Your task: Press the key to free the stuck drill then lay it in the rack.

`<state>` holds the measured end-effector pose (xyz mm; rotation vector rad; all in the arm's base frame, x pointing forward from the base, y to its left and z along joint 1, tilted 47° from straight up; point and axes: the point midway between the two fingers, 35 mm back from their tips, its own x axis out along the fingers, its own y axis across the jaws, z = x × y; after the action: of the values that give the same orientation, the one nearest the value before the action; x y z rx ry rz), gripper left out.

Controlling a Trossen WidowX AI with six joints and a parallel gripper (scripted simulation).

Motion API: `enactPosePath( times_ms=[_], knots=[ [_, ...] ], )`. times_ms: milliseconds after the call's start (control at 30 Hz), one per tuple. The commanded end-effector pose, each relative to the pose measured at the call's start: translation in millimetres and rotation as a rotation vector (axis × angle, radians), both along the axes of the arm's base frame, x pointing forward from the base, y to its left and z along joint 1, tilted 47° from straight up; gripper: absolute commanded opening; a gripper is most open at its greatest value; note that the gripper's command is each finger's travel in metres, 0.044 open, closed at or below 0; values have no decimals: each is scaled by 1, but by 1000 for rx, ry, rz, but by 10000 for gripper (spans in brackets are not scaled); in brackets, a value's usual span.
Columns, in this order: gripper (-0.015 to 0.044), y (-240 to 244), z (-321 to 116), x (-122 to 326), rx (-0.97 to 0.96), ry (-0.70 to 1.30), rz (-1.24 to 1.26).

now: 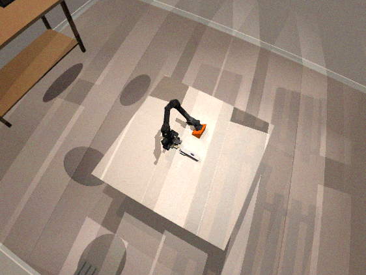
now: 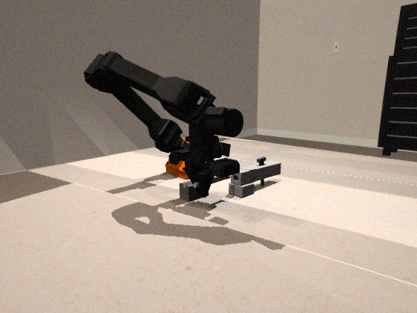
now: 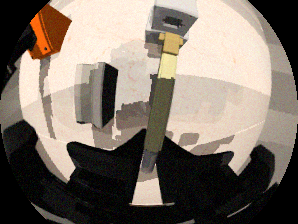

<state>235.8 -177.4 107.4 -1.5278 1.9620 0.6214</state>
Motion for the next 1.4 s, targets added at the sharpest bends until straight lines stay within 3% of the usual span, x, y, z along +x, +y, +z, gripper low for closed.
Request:
enactPosePath(
  times_ms=[0,1367],
  knots=[
    [0,2,2,1,-5,-6,0],
    [0,16,10,1,-4,-6,0]
  ],
)
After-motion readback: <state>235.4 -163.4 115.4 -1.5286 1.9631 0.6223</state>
